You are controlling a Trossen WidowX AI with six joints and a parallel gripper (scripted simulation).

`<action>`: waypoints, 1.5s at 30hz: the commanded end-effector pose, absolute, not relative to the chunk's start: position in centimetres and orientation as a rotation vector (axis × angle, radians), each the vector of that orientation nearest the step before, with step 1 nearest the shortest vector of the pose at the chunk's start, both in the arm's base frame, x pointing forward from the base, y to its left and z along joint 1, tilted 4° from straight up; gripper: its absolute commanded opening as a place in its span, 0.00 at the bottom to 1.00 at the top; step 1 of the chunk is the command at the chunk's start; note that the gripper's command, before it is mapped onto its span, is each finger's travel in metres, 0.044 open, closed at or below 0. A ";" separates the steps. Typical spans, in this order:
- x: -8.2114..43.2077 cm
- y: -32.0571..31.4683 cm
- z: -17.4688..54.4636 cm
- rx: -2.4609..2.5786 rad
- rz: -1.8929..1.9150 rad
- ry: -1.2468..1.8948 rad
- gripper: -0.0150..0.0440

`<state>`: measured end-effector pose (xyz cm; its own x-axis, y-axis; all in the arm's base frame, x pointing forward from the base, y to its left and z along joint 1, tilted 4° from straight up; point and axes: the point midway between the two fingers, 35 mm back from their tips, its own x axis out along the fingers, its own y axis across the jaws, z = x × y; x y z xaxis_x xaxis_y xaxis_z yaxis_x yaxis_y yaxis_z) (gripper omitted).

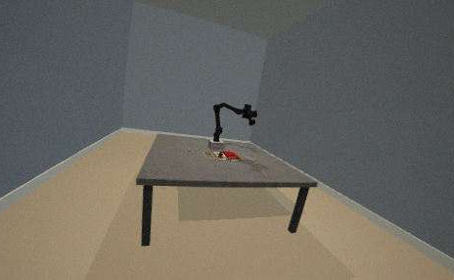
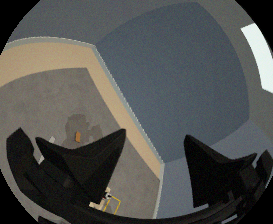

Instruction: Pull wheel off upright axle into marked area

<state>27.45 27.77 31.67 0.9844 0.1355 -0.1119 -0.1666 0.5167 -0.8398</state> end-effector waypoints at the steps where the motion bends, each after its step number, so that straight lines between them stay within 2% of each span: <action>1: 32.8 25.3 27.3 -0.764 0.175 0.249 0.76; 12: 37.8 19.7 21.1 -0.371 0.053 0.569 0.76; 21: 39.7 13.6 16.1 0.030 -0.172 0.832 0.76; 30: 39.3 7.1 11.7 0.493 -0.528 1.048 0.76; 40: 36.5 0.5 8.1 1.052 -1.086 1.175 0.76; 45: 36.2 -0.1 7.9 1.105 -1.147 1.179 0.76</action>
<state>37.65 2.54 9.18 0.1812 -0.1348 -0.9742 0.9054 0.4096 0.1117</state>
